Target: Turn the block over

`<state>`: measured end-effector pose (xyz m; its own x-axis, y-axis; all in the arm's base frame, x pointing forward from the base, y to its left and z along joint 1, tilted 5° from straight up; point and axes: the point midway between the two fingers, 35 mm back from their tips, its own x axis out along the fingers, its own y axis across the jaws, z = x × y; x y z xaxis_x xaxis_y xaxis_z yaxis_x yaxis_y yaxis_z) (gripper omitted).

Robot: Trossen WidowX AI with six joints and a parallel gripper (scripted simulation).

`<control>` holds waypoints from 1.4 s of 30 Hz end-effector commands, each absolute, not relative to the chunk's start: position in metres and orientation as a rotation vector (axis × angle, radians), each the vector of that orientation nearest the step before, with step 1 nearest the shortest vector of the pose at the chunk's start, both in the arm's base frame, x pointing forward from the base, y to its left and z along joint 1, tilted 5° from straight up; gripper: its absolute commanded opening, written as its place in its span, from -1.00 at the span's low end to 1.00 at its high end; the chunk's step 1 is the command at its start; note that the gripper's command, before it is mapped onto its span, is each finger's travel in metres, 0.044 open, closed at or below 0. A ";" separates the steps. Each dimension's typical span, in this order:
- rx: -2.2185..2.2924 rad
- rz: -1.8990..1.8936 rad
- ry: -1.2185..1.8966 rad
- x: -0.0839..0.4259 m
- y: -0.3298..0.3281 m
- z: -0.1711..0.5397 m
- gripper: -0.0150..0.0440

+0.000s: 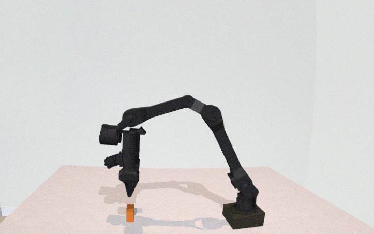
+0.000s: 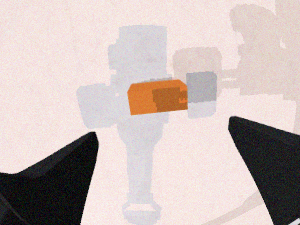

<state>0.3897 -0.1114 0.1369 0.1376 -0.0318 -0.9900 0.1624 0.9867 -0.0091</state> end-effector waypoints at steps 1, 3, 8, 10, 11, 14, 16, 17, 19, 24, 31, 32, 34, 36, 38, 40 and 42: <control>0.109 -0.145 1.451 0.390 -0.111 0.136 1.00; 0.109 -0.145 1.451 0.392 -0.112 0.121 1.00; 0.109 -0.145 1.451 0.393 -0.112 0.103 1.00; 0.109 -0.145 1.451 0.394 -0.112 0.102 1.00; 0.109 -0.145 1.451 0.394 -0.112 0.099 1.00; 0.109 -0.145 1.451 0.395 -0.113 0.089 1.00; 0.109 -0.145 1.451 0.395 -0.113 0.088 1.00; 0.109 -0.145 1.451 0.395 -0.113 0.088 1.00; 0.109 -0.145 1.451 0.396 -0.113 0.085 1.00; 0.108 -0.145 1.451 0.397 -0.113 0.076 1.00; 0.109 -0.145 1.451 0.398 -0.114 0.065 1.00; 0.109 -0.145 1.451 0.398 -0.114 0.063 1.00; 0.109 -0.145 1.451 0.398 -0.114 0.060 1.00; 0.109 -0.145 1.451 0.399 -0.114 0.057 1.00; 0.109 -0.145 1.451 0.399 -0.114 0.056 1.00; 0.109 -0.145 1.451 0.399 -0.114 0.056 0.82; 0.109 -0.145 1.451 0.399 -0.114 0.056 0.64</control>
